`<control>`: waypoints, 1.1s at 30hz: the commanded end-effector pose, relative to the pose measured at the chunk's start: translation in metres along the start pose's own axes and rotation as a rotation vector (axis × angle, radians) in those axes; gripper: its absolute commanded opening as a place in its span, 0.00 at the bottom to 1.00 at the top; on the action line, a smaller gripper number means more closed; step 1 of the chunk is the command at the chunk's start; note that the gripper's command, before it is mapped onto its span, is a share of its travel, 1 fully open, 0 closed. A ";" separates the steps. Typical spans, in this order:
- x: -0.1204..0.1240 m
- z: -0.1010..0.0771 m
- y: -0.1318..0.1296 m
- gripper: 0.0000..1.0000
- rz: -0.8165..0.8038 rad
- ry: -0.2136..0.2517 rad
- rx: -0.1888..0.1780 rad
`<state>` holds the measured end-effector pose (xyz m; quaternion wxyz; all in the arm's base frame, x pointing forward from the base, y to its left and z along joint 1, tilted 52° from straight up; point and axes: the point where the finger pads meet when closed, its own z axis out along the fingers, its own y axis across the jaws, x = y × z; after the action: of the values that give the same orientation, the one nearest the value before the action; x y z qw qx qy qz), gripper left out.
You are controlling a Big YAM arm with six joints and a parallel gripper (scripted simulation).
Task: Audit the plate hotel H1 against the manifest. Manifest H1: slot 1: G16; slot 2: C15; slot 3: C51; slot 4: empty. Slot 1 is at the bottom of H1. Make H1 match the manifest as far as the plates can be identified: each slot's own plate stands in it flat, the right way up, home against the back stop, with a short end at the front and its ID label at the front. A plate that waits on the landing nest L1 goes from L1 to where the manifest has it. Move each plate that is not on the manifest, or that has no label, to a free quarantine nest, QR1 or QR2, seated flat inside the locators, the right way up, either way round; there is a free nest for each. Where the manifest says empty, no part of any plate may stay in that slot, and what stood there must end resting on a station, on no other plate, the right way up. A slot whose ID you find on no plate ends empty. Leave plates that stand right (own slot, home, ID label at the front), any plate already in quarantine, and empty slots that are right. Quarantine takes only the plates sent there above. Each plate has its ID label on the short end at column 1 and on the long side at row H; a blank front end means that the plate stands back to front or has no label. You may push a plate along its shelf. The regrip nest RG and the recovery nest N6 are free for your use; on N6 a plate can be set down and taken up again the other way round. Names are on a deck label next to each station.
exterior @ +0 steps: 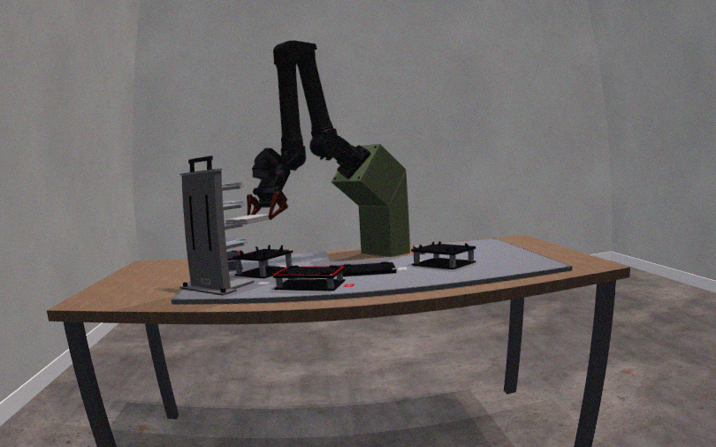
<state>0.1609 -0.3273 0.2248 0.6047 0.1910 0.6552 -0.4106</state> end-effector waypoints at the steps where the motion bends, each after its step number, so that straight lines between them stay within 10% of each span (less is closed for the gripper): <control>1: 0.003 -0.005 -0.005 0.86 0.010 -0.007 0.018; 33: 0.038 -0.029 -0.002 0.86 0.015 0.004 0.016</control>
<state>0.1491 -0.3242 0.2372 0.6306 0.1449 0.6188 -0.4455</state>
